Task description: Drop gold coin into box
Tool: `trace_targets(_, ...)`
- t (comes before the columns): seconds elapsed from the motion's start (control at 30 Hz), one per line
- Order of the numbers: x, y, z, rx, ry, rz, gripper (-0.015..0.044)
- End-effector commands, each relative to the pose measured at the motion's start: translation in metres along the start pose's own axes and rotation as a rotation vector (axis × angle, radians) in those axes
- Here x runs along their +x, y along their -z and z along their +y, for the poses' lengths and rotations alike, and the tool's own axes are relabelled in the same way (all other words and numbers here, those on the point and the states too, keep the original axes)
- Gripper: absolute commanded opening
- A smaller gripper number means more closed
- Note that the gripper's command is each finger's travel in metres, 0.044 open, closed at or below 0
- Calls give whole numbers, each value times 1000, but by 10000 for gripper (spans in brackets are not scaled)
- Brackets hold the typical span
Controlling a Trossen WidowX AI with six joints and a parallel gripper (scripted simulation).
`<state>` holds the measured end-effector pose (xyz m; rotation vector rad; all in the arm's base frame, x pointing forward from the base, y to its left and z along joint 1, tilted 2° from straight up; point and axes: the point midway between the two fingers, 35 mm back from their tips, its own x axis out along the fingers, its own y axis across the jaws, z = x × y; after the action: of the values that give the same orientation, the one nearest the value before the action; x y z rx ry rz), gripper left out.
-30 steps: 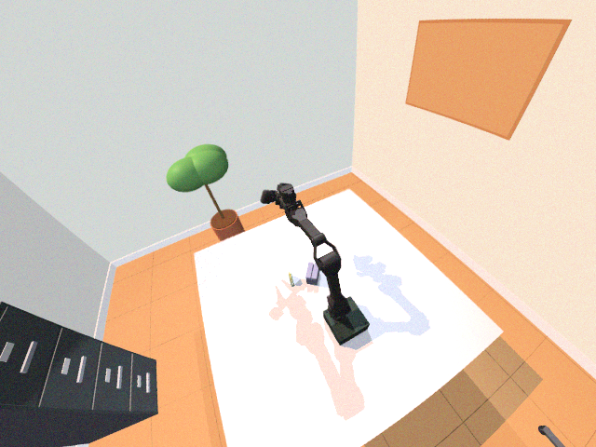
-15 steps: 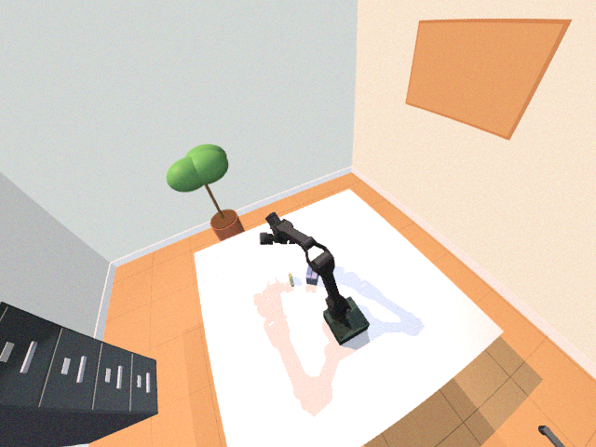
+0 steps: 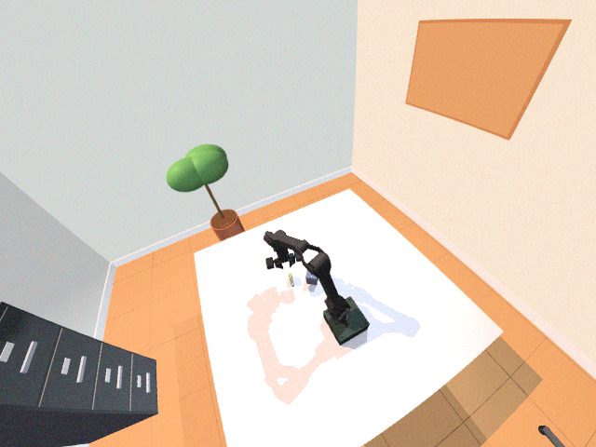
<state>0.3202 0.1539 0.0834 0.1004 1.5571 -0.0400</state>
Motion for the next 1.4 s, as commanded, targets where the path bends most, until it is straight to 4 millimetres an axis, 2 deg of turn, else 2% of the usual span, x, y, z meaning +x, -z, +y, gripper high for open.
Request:
trace_targets(0.0, 13, 2, -3, -8, 14, 14, 161)
trace_targets(0.07, 34, 0, -6, -8, 14, 13, 161)
trace_targets(0.1, 36, 0, -7, -8, 14, 13, 161)
trace_targets(0.23, 38, 0, -7, -8, 14, 13, 161)
trace_targets(0.33, 50, 1, -6, -8, 14, 13, 161)
trace_targets(0.53, 54, 1, -6, -8, 14, 14, 161)
trace_targets(1.37, 95, 0, -6, -8, 14, 14, 161)
